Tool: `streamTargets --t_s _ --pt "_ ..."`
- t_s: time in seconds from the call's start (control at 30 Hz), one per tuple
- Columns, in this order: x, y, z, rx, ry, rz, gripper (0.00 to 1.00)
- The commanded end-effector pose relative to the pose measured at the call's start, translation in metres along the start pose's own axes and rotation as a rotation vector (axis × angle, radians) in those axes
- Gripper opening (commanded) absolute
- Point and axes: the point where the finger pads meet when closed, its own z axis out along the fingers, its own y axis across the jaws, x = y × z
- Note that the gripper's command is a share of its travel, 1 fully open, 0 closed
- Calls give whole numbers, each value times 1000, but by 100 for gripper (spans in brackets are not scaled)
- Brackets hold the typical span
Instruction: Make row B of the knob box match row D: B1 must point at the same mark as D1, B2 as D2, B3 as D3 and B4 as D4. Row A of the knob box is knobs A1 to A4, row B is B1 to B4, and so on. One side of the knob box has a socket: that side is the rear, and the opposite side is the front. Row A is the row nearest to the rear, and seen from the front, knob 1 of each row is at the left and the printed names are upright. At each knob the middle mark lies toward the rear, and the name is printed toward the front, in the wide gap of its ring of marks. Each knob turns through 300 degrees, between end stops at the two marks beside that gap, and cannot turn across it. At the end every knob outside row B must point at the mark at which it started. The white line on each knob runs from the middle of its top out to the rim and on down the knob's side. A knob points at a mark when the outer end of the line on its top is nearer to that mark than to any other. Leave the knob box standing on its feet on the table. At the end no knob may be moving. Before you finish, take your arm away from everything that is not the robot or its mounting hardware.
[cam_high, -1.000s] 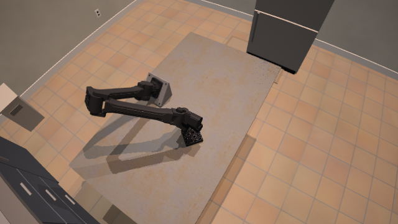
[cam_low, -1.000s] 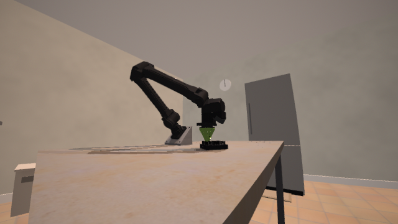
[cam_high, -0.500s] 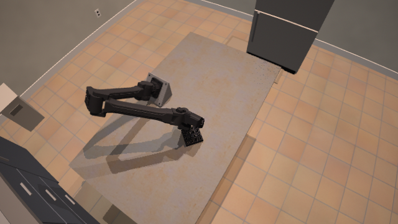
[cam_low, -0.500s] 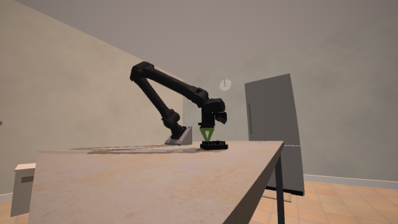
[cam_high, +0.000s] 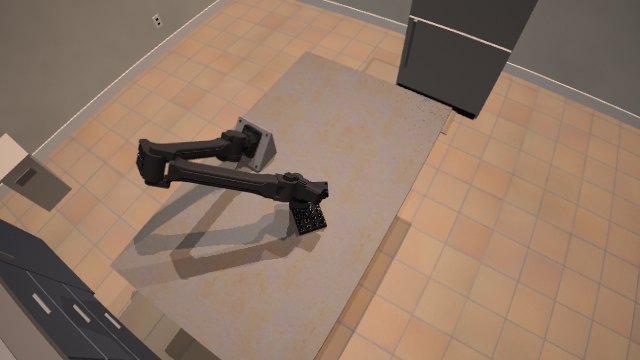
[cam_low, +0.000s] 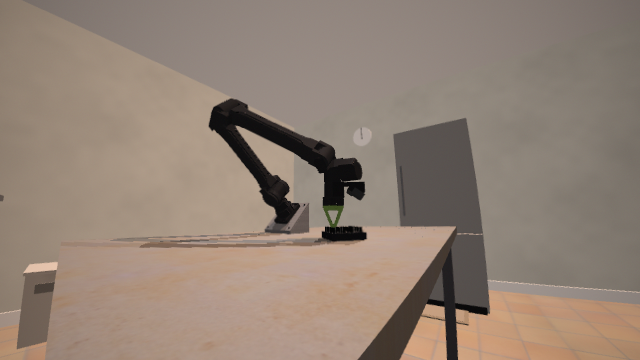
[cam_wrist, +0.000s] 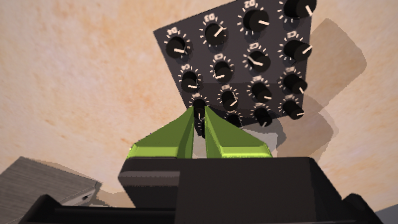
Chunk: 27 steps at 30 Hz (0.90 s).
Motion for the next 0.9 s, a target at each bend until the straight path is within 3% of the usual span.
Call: streamTargets --t_s 0.0,0.37,0.87 --pt "-4 -1 1 -3 -6 -110 8" --pt "-4 -1 1 -3 -7 -277 8" --pt "-4 -1 1 -3 -7 -365 8"
